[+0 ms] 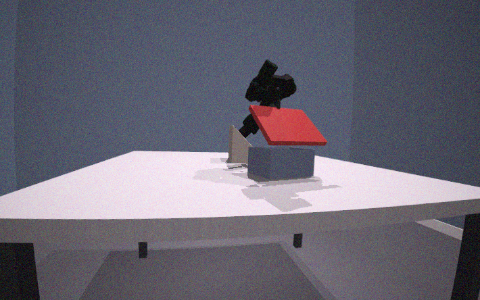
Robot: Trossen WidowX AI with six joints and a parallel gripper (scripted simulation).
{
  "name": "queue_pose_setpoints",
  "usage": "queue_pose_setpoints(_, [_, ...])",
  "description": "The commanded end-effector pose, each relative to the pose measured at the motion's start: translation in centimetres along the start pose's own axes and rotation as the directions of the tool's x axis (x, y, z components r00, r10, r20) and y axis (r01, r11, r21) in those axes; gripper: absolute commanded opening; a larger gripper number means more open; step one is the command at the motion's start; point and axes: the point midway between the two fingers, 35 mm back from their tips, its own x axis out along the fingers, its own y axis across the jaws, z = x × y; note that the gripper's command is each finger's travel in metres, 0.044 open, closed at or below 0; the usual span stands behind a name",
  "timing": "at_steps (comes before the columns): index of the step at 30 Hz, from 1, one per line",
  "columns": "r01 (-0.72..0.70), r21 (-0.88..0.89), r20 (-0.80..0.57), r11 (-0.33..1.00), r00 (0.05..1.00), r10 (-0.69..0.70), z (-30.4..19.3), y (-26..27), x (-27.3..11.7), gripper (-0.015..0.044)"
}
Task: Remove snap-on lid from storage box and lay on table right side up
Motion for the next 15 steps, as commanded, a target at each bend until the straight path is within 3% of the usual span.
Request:
queue_pose_setpoints(1, [-0.012,-0.017,0.0,1.0,1.0,0.012,-0.1,1.0,-0.6,0.0])
queue_pose_setpoints(15, [-0.012,-0.016,-0.001,1.0,1.0,0.012,-1.8,0.2,-0.5,0.0])
